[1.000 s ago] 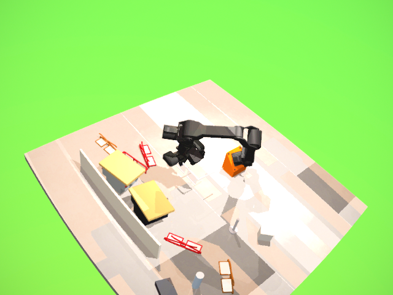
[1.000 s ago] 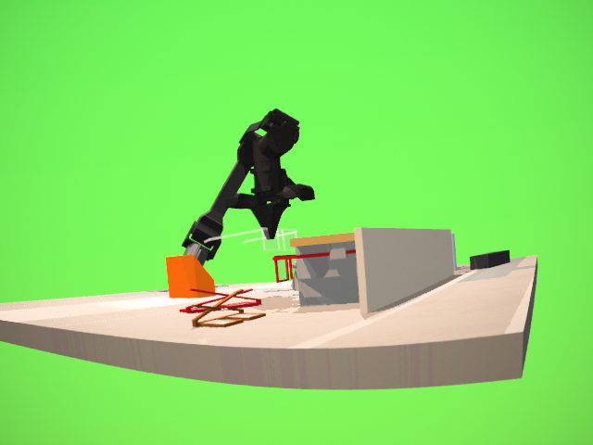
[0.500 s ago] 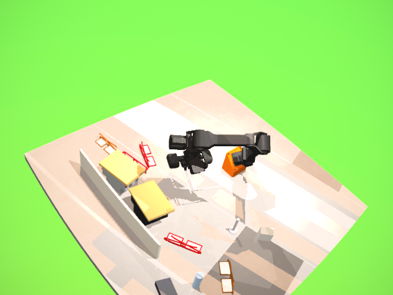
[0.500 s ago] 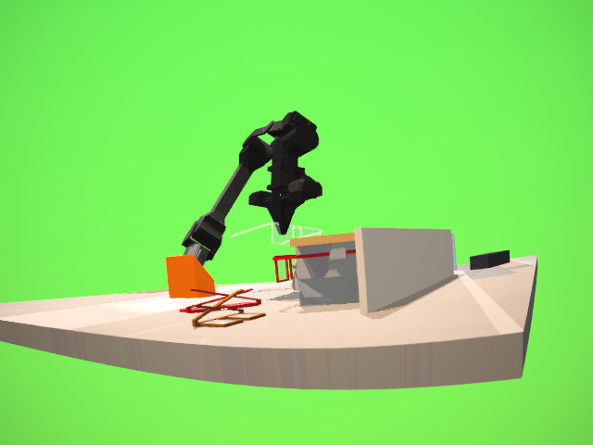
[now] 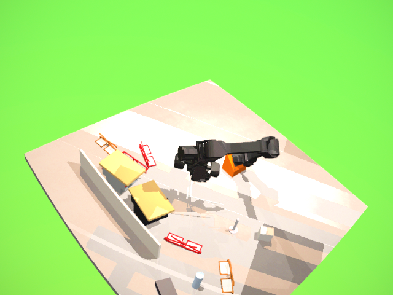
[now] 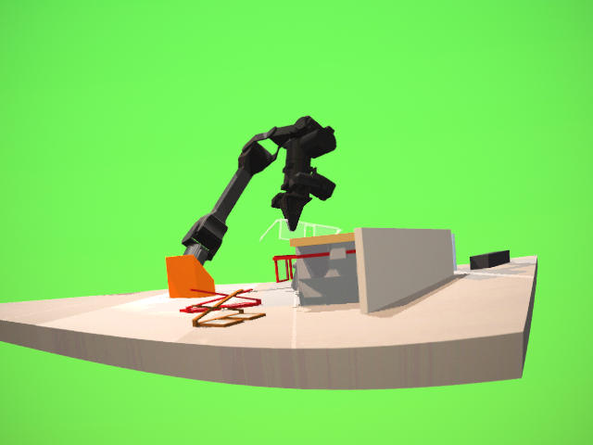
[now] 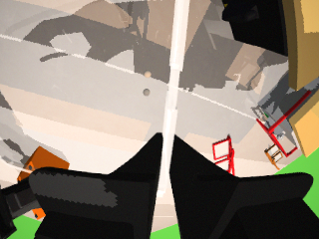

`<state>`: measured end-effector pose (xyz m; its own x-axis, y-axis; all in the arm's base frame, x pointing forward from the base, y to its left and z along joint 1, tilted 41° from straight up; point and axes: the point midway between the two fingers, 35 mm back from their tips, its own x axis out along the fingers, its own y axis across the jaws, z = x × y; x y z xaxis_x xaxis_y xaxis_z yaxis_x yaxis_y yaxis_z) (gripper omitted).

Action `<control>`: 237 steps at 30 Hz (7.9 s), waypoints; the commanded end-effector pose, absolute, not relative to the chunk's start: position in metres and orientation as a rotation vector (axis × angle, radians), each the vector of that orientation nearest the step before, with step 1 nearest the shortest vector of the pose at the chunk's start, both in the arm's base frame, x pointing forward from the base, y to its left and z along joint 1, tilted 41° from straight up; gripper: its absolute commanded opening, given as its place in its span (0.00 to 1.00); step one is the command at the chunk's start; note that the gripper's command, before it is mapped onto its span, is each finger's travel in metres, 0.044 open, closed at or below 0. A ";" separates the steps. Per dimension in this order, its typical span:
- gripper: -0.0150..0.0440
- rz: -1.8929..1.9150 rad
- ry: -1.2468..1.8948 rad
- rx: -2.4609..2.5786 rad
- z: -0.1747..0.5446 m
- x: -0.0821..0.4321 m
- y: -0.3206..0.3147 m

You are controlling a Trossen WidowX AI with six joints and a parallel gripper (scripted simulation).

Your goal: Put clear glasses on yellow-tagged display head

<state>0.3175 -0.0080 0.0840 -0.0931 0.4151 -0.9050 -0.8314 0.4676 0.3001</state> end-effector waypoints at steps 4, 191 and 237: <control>0.25 0.925 1.373 -0.329 0.100 0.313 0.005; 0.25 -1.000 1.628 1.551 0.140 0.253 0.064; 0.25 -0.800 1.738 1.671 0.087 0.265 0.060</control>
